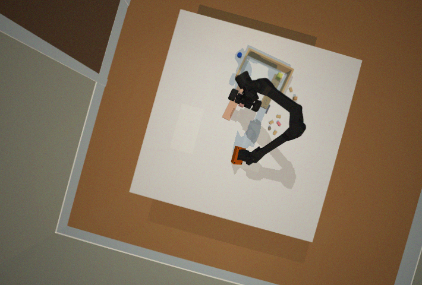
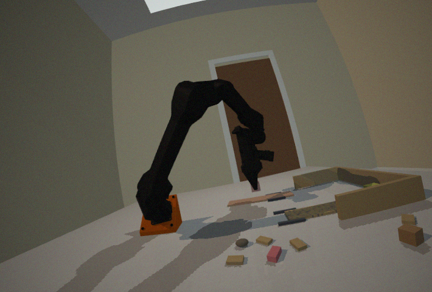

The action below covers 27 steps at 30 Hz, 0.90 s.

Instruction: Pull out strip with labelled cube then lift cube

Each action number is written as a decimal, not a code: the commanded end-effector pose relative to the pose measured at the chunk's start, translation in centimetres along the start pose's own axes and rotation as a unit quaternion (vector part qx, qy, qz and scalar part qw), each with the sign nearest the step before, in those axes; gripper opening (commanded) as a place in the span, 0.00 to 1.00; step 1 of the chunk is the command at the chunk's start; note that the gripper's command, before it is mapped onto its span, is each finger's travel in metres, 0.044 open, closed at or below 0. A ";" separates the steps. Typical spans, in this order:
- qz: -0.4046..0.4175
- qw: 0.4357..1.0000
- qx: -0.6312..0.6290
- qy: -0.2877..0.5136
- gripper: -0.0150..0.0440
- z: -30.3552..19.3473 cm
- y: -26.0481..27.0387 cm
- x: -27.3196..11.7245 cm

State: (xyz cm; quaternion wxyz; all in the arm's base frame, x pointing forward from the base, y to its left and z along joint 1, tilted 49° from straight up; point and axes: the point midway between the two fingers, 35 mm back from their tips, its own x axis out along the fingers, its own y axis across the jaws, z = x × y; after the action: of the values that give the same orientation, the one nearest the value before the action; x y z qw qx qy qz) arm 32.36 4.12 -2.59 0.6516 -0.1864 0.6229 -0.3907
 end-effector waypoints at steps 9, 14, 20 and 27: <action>0.003 1.000 0.003 -0.001 0.25 -1.8 -0.8 -1.3; 0.003 1.000 0.003 0.000 0.25 -1.9 -0.8 -3.5; 0.003 1.000 0.003 0.000 0.25 -1.9 -0.8 -3.6; 0.003 1.000 0.003 0.000 0.25 -1.9 -0.8 -3.6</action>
State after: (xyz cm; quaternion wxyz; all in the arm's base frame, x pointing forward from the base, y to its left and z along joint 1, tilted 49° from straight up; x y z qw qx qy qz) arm 30.65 6.68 0.11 0.6538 -0.1854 0.6220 -0.3889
